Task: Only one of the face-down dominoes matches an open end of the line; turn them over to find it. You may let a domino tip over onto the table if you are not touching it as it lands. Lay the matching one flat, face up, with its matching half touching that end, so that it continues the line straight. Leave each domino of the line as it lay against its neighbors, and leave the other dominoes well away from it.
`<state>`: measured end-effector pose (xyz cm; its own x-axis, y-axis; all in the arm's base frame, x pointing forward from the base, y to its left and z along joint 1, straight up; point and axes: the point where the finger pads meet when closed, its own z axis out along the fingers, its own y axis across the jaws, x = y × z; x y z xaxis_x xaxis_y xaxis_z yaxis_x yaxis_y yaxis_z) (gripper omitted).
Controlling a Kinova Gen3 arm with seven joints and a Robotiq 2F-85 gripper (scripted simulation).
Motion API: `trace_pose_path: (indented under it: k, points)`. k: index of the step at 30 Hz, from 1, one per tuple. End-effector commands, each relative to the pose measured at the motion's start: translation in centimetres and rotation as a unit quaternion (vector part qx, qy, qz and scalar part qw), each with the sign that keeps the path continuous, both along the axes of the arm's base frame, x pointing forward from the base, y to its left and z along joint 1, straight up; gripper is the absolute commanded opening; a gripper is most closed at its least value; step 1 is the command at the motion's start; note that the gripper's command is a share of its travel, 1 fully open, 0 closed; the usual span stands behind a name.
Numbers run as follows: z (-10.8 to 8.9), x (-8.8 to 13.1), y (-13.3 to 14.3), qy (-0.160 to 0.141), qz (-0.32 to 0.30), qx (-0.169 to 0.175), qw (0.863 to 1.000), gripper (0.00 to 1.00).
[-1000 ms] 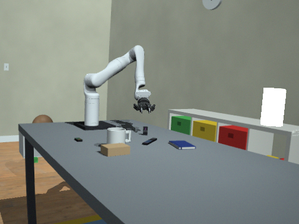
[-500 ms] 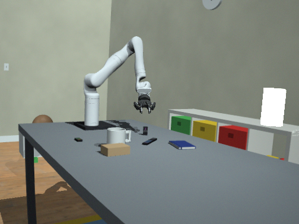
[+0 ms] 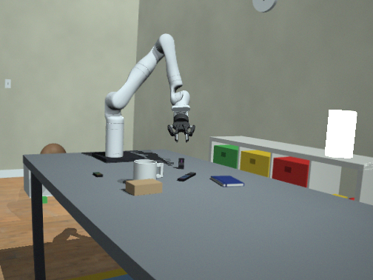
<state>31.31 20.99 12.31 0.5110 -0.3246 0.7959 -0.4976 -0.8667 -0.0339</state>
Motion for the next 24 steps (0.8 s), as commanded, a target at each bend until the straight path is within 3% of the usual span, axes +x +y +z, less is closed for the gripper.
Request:
trace_pose_path:
  k: [1, 10, 13, 24]
  points:
    - [0.19, 0.23, -0.34, 0.03, -0.012, 0.025, 0.999, 0.47]
    - [0.15, 0.72, -0.25, 0.104, -0.021, 0.074, 0.992, 0.47]
    - [0.11, 0.75, -0.33, 0.113, -0.023, 0.079, 0.99, 0.47]
    - [-0.04, 0.9, -0.72, 0.217, -0.04, 0.144, 0.965, 0.47]
